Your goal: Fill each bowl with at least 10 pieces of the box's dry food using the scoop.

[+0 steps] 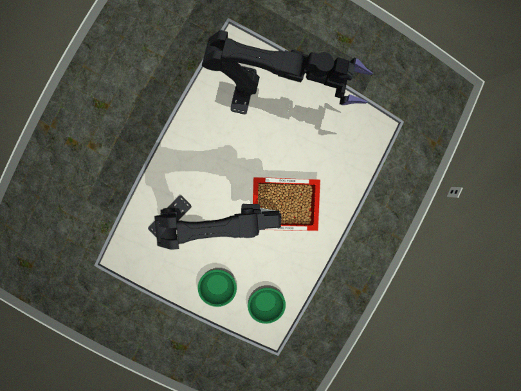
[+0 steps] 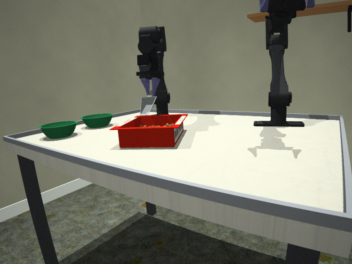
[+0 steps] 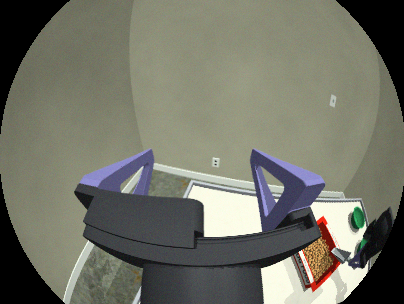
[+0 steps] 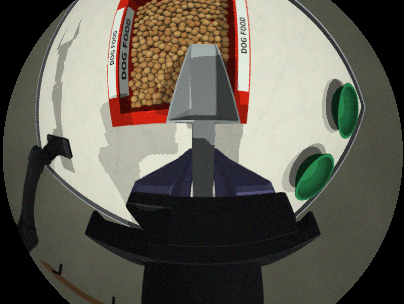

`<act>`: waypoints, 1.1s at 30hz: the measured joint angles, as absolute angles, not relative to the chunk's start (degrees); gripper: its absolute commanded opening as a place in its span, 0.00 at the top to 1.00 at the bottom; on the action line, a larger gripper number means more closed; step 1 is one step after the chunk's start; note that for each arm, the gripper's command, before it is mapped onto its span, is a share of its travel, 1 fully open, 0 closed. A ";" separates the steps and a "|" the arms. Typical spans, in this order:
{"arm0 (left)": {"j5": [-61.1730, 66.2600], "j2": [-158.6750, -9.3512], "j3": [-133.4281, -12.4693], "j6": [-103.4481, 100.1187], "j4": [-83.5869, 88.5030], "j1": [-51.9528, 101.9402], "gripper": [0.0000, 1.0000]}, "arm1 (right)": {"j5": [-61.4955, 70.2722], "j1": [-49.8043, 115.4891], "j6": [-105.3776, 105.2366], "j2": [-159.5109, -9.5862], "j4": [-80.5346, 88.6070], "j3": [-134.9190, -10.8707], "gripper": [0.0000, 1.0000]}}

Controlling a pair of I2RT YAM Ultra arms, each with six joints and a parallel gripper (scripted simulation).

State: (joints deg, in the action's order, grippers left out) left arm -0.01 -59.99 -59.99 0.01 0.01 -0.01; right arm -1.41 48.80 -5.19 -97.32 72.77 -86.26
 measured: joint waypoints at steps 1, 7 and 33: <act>-0.01 -59.99 -59.99 0.01 0.01 -0.01 0.00 | -1.37 48.71 -5.10 -97.86 72.97 -86.61 1.00; -0.01 -59.99 -59.99 0.01 0.01 -0.01 0.00 | -1.10 48.21 -4.62 -100.90 74.59 -88.58 1.00; 0.01 -59.99 -59.99 0.01 0.01 0.01 0.00 | -0.62 47.05 -3.38 -109.40 78.74 -95.48 1.00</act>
State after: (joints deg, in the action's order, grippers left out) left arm 0.01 -59.99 -59.99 0.01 0.01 0.01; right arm -0.62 47.05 -3.38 -109.40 78.74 -95.48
